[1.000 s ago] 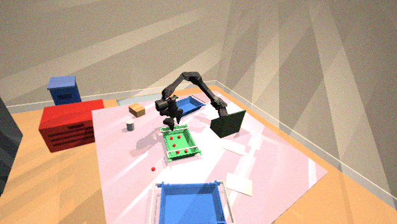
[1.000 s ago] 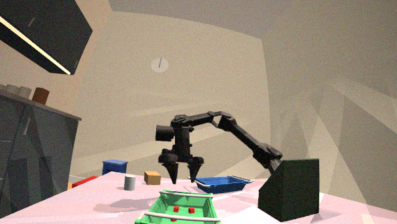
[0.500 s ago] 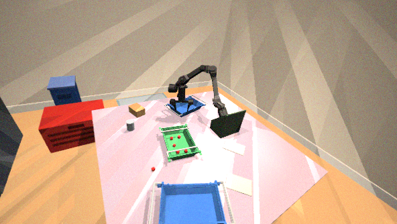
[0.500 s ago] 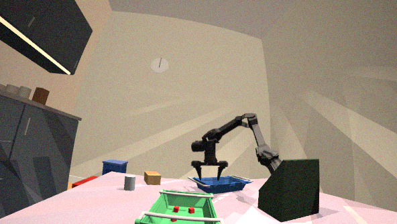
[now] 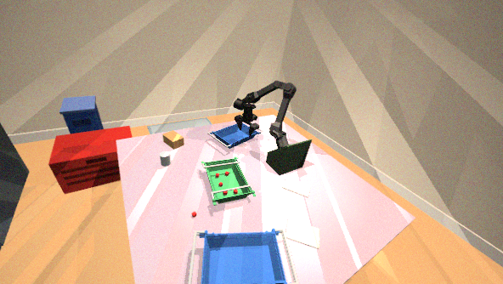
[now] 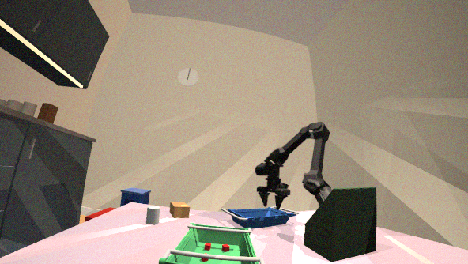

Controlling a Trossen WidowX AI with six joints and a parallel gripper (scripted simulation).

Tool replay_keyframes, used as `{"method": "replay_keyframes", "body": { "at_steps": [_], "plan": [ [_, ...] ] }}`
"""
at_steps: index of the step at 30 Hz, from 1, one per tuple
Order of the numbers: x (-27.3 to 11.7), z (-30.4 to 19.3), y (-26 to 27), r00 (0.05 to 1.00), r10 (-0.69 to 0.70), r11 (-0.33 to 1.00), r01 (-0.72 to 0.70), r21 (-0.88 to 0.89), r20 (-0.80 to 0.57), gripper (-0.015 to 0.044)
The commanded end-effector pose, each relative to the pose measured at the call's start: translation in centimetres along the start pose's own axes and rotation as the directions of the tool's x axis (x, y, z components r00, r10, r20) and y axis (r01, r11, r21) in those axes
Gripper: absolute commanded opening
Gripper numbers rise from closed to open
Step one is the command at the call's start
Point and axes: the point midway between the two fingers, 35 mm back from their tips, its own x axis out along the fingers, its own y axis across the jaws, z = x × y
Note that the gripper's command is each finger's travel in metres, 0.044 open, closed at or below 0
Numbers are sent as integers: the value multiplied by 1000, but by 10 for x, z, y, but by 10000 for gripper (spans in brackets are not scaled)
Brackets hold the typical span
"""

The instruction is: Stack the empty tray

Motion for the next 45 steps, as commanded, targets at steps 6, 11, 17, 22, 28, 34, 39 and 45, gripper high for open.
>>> {"method": "replay_keyframes", "body": {
  "at_steps": [6, 11, 17, 22, 28, 34, 39, 45],
  "plan": [
    [15, 1, -1, 1000, 0, 1000, 0, 26, 2, 440],
    [36, 0, 1, 1000, 0, 1000, 0, 26, 2, 440],
    [60, 0, 0, 1000, -1, 1000, 1, 25, 3, 440],
    [80, 2, -2, 1000, 0, 1000, 0, 24, 3, 440],
    [86, 2, -3, 1000, 0, 1000, 0, 23, 4, 440],
    [86, 2, -3, 1000, 0, 1000, 0, 23, 4, 352],
    [86, 2, -3, 1000, 0, 1000, 0, 23, 4, 279],
    [86, 2, -3, 1000, 0, 1000, 0, 23, 4, 215]
  ]
}}
